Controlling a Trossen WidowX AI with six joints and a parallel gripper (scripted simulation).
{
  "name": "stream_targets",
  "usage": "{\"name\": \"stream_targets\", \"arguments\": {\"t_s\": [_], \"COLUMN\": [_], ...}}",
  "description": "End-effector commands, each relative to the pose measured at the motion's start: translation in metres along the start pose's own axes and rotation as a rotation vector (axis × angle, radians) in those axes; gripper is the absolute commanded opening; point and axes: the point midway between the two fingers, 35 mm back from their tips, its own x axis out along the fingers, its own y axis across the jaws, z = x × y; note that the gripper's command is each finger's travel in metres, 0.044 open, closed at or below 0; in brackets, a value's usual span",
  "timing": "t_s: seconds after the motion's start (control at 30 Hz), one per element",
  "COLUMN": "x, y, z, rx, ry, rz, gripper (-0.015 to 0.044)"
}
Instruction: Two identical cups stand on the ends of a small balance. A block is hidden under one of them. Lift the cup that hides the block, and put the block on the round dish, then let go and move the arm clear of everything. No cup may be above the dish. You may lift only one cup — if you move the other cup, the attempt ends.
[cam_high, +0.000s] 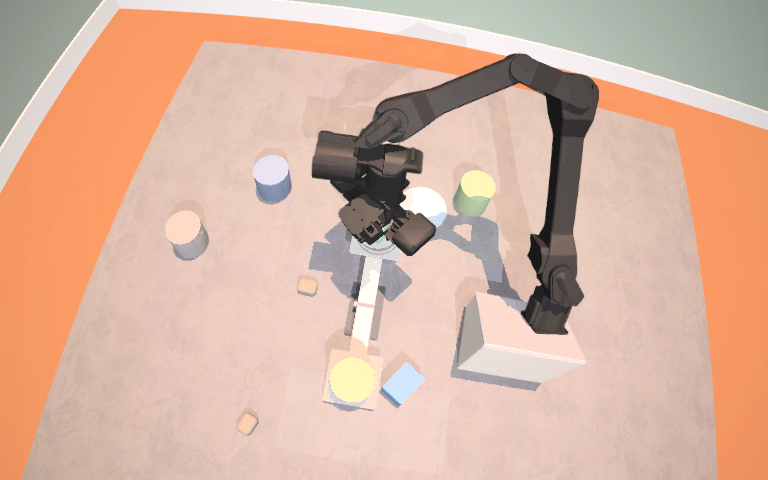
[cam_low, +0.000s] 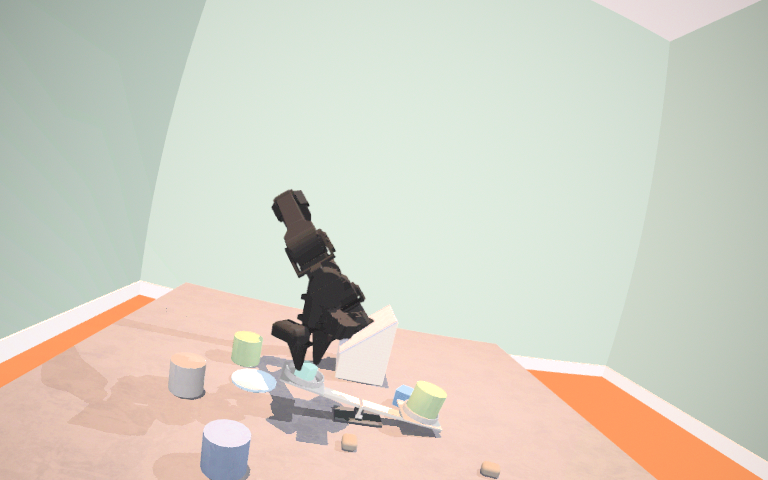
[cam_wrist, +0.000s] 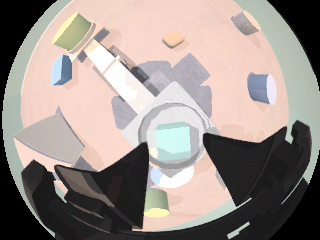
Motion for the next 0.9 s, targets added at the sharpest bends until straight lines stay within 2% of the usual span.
{"name": "stream_targets", "arguments": {"t_s": [0.0, 0.23, 0.33, 0.63, 0.77, 0.87], "x": [0.008, 0.016, 0.016, 0.016, 0.008, -0.008], "y": [0.001, 0.002, 0.002, 0.002, 0.001, -0.001], "z": [-0.001, -0.002, -0.002, -0.002, -0.001, 0.001], "rx": [-0.006, -0.006, -0.006, -0.006, -0.006, -0.006], "ry": [0.008, 0.009, 0.009, 0.009, 0.008, 0.005], "rz": [0.004, 0.004, 0.004, 0.004, 0.005, 0.006], "gripper": [0.0260, 0.0260, 0.0181, 0.0121, 0.0016, 0.0000]}}
